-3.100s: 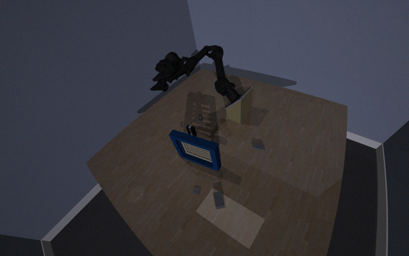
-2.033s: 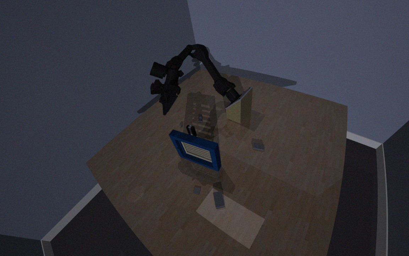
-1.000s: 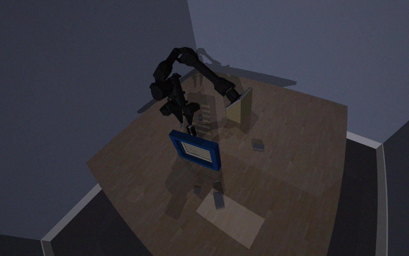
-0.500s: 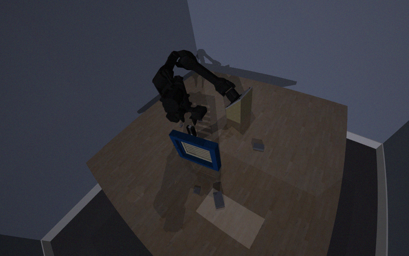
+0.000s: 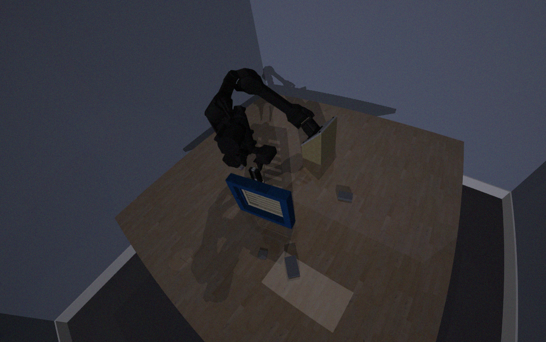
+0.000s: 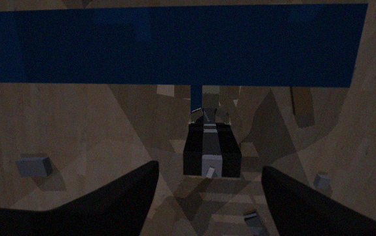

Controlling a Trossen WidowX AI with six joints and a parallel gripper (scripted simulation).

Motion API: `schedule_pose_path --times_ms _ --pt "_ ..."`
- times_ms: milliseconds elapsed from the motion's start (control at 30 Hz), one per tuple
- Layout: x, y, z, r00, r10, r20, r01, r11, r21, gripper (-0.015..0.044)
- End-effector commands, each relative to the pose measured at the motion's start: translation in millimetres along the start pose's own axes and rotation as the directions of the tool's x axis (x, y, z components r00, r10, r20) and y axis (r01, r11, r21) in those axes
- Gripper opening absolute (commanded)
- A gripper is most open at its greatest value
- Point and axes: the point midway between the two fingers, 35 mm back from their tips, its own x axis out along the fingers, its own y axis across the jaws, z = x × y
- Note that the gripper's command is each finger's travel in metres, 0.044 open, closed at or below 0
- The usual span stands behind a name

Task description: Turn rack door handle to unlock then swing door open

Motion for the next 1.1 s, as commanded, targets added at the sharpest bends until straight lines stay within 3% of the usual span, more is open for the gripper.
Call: schedule_pose_path --times_ms 0,1033,1067 --pt "9.1 -1.4 -0.8 1.000 -0.006 -0.006 0.006 1.000 -0.004 0.0291" --pt "56.8 -2.4 -3.0 1.000 -0.009 -0.006 0.009 1.000 -0.005 0.0291" --pt "56.8 -2.4 -3.0 1.000 -0.009 -0.006 0.009 1.000 -0.005 0.0265"
